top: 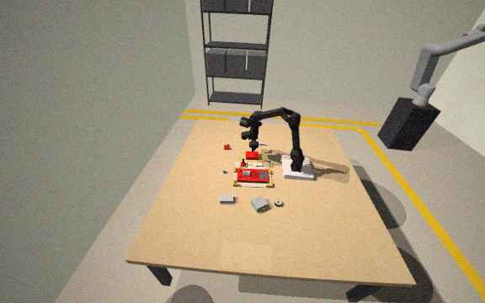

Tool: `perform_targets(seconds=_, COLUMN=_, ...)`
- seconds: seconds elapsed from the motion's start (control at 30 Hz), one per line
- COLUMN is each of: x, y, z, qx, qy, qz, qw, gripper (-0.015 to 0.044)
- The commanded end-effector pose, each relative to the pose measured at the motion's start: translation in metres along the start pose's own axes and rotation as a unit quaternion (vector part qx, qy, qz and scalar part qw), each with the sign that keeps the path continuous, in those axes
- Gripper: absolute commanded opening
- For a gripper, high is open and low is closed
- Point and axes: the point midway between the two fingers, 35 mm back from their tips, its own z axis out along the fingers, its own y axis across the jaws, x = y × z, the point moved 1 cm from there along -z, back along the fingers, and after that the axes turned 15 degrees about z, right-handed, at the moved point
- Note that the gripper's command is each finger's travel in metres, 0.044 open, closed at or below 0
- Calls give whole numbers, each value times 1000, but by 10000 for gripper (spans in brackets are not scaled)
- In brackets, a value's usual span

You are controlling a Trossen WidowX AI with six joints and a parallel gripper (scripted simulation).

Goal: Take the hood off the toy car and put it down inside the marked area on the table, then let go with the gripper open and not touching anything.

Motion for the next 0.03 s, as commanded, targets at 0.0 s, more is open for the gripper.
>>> perform_targets(seconds=0.0, x=1, y=0, z=0, qx=1, qy=2, qz=-2, qw=1000, gripper=440)
